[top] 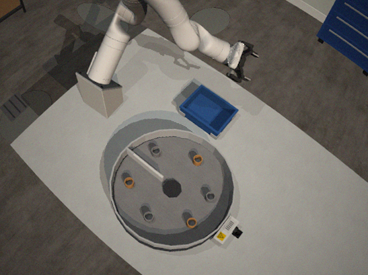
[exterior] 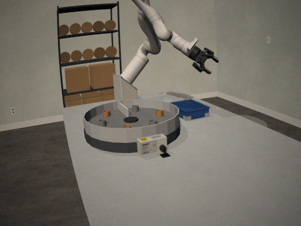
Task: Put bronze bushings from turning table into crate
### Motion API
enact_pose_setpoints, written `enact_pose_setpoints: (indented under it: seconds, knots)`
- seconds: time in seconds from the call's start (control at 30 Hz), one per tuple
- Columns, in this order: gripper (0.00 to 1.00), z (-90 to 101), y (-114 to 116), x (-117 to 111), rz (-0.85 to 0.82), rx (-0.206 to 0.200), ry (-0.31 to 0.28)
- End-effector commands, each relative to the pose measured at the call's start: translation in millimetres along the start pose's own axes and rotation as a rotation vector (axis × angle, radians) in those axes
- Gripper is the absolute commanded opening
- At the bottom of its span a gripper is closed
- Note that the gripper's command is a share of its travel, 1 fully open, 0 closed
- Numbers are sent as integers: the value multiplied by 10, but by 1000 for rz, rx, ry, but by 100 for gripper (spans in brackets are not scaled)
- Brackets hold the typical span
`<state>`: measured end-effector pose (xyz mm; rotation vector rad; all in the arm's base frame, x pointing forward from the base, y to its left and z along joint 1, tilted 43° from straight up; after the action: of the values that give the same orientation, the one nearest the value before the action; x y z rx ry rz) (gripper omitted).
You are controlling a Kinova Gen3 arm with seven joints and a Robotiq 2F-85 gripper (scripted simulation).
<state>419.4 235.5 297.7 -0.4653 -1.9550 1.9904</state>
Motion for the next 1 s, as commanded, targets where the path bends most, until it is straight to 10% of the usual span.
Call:
enact_pose_setpoints:
  seconds: [0.0,0.53,0.7,0.97]
  knots:
    - [100,1,-4,-5,1,-1,1]
    - [100,1,-4,-5,1,-1,1]
    - [100,461,167,-264,1,-1,1]
    - [100,461,167,-264,1,-1,1]
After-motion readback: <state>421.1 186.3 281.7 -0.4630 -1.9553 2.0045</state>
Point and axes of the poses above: the point where the finger pads meet when closed, its own z axis back along the fingers, its own y axis across the jaws, x = y × z, the point moved 1 cm from there along z, back along the fingers, and after that the axes turned 13 degrees about -z, right-handed, at the moved point
